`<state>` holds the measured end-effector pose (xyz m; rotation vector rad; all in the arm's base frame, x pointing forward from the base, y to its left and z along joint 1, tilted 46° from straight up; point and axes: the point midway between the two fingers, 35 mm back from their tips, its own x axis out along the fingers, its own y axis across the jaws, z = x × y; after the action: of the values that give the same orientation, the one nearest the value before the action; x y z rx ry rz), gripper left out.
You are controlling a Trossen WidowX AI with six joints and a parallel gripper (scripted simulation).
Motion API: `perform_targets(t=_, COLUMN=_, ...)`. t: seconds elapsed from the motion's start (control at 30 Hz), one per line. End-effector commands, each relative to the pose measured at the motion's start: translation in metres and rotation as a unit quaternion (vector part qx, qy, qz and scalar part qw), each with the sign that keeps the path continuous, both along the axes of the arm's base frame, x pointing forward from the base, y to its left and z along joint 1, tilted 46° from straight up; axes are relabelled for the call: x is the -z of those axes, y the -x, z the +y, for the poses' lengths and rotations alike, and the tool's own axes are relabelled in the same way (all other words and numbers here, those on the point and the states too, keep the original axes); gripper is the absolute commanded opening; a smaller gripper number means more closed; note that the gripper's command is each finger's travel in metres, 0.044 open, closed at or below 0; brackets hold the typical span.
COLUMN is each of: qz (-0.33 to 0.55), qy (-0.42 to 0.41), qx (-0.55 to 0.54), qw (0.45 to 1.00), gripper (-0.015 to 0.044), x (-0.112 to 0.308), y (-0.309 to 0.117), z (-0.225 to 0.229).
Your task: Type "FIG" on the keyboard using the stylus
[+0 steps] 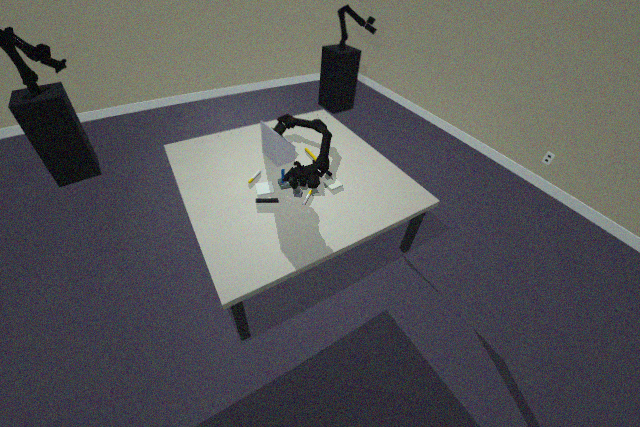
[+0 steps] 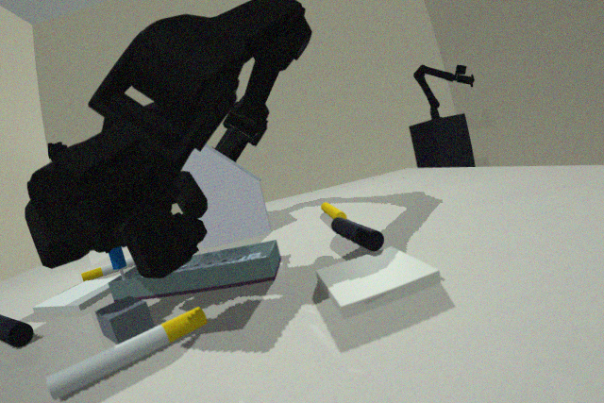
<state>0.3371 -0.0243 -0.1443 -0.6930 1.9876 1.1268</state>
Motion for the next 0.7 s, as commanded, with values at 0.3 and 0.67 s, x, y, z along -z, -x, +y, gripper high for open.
perform_targets(t=0.3, qz=-0.001, qy=-0.001, qx=0.003, qw=1.000, gripper=0.0081, x=-0.016, y=0.000, z=-0.016)
perform_targets(t=0.67, qz=-0.006, qy=0.000, qx=0.011, qw=1.000, gripper=0.0081, x=-0.025, y=-0.001, z=-0.026)
